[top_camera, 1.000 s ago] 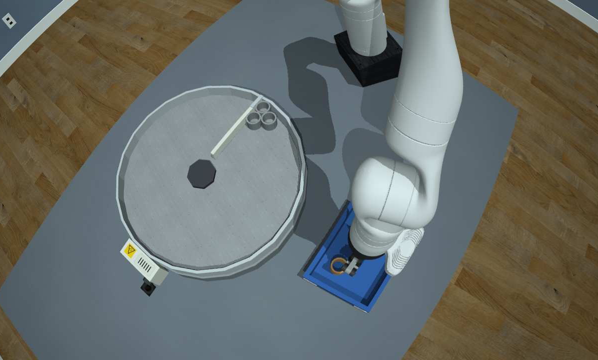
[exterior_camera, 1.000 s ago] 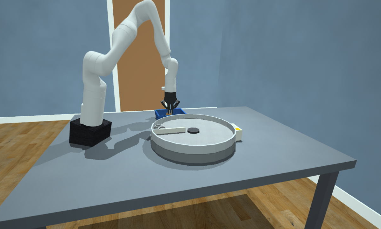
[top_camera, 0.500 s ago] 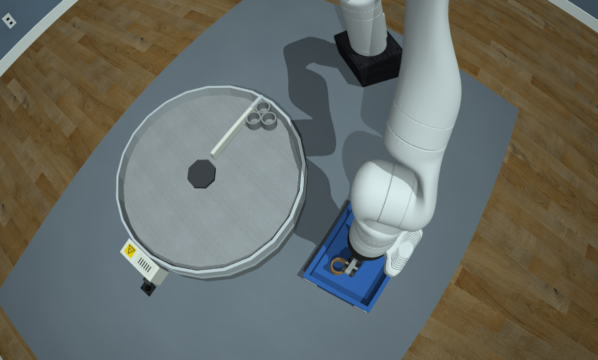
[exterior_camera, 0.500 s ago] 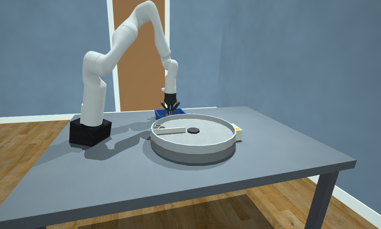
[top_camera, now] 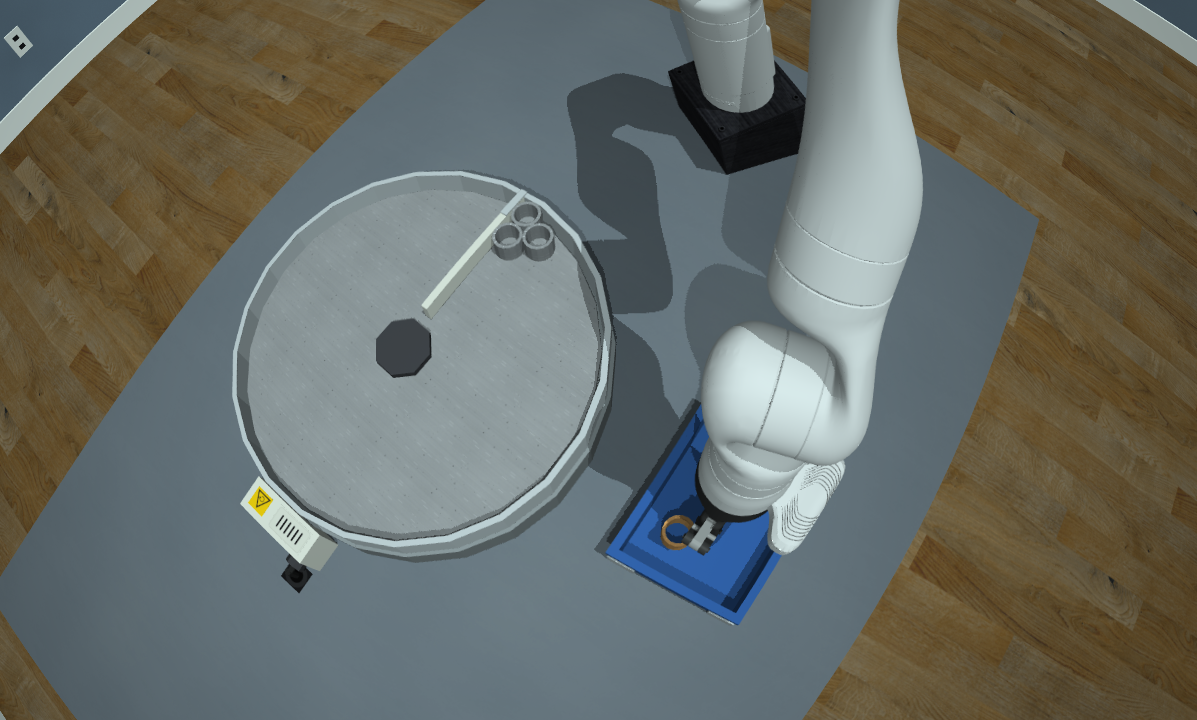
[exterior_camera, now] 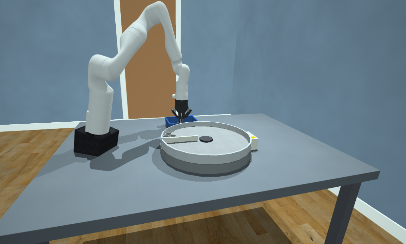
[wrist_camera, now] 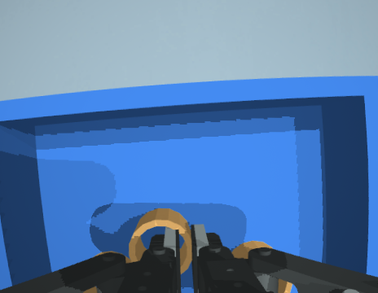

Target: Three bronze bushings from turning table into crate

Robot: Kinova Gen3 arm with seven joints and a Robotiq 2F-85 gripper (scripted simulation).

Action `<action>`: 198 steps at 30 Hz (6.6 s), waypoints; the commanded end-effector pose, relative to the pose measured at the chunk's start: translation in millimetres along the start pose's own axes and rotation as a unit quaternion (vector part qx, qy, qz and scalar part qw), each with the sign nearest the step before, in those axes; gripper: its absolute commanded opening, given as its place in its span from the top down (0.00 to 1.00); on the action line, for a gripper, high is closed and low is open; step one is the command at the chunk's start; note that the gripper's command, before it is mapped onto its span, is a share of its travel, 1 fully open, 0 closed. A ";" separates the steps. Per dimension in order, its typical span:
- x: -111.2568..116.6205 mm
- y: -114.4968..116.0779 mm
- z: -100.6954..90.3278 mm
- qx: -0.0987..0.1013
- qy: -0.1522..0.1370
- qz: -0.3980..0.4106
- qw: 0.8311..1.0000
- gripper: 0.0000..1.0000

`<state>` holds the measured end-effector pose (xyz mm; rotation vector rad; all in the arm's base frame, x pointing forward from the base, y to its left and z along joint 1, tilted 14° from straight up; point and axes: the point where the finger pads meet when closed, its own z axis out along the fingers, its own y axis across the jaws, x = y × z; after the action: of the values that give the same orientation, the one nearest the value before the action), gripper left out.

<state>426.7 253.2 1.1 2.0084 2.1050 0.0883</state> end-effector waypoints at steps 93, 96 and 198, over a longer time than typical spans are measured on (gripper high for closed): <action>0.3 0.6 -2.5 0.000 0.000 0.000 1.000 0.84; 0.4 0.7 -5.4 0.000 0.000 0.000 1.000 0.84; -0.5 1.5 -115.6 0.000 -0.001 0.001 1.000 0.84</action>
<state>404.1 265.6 113.2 2.0096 2.1024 0.0843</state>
